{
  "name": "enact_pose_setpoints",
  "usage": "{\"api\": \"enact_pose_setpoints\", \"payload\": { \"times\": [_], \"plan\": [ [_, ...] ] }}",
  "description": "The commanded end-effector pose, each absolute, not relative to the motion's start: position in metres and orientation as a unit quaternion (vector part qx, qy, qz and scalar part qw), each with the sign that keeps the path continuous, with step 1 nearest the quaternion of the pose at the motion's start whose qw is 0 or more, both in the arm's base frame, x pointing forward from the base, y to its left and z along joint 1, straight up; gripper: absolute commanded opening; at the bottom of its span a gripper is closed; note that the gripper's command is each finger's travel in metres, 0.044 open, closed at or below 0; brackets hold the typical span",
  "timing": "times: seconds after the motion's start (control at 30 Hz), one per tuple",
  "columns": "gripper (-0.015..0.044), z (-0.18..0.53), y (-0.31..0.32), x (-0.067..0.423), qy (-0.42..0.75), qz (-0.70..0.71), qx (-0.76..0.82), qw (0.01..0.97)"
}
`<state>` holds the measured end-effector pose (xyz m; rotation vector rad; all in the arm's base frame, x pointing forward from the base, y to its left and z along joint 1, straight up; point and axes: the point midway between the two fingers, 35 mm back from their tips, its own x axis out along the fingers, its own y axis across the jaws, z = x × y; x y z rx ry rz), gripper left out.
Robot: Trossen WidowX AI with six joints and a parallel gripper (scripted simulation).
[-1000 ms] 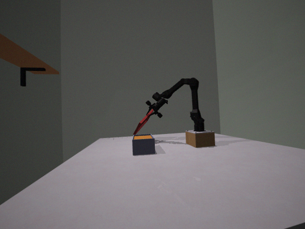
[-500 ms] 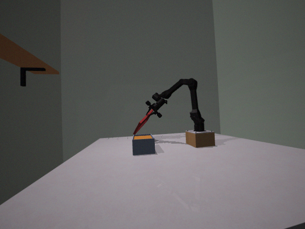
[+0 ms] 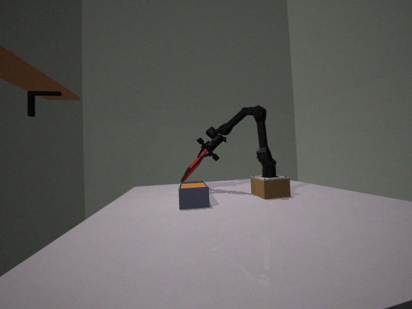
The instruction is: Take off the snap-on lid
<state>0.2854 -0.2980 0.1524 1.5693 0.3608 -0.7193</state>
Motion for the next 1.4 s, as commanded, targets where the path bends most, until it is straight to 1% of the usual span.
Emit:
{"api": "enact_pose_setpoints", "payload": {
  "times": [0.0,1.37],
  "plan": [
    [0.0000,0.150,-0.298,0.286,0.157,-0.309,0.685,0.641],
    [0.0000,0.117,-0.298,0.287,0.157,-0.309,0.685,0.640]
  ]
}}
